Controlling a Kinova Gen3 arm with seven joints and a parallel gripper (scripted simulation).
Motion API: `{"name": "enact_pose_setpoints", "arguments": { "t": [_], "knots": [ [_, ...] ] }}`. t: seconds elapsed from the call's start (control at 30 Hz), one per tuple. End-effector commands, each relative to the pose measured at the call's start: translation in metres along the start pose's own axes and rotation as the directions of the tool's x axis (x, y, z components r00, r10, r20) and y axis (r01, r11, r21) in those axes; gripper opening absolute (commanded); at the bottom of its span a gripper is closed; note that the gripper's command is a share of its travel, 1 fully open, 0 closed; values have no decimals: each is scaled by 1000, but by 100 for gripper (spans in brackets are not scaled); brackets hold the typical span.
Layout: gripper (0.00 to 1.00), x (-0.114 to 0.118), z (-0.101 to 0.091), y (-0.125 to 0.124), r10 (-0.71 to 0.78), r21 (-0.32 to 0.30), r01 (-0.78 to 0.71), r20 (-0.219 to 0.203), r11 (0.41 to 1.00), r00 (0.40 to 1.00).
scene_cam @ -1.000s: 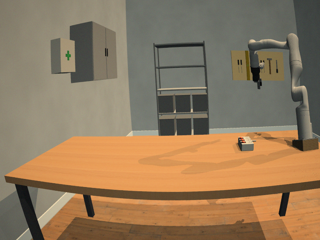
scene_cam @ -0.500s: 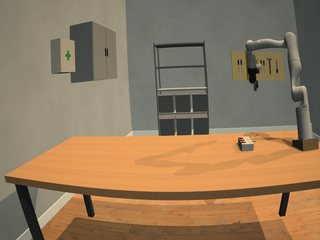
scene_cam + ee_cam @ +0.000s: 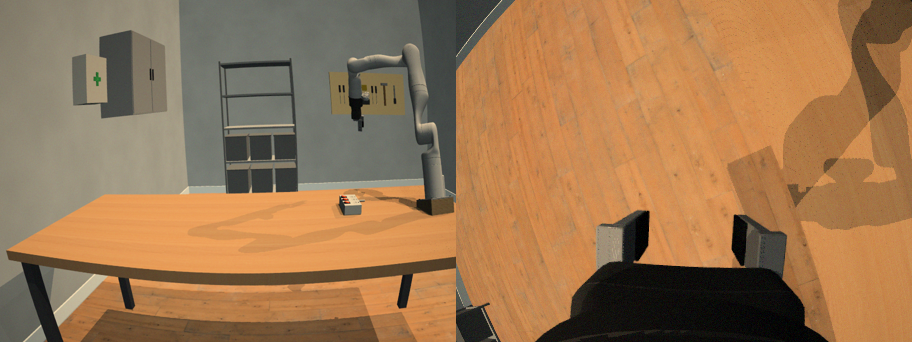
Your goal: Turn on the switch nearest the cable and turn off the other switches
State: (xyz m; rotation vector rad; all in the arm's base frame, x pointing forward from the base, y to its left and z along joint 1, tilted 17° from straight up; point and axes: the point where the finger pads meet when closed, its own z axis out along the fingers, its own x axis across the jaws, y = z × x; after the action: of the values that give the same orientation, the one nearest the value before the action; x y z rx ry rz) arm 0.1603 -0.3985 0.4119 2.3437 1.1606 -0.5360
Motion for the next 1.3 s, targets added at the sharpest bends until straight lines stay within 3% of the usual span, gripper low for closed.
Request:
{"name": "enact_pose_setpoints", "arguments": {
  "t": [0.0, 0.43, 0.47, 1.23, 1.27],
  "knots": [
    [100, 12, -6, 9, -31, -8, 31, 6, 999, 1000],
    [100, 12, -6, 9, -31, -8, 31, 6, 999, 1000],
    [100, 42, -7, 21, -71, -22, 70, -26, 997, 997],
    [100, 42, -7, 21, -71, -22, 70, -26, 997, 997],
    [100, 72, -9, 31, -110, -35, 108, -59, 994, 992]
  ]
}}
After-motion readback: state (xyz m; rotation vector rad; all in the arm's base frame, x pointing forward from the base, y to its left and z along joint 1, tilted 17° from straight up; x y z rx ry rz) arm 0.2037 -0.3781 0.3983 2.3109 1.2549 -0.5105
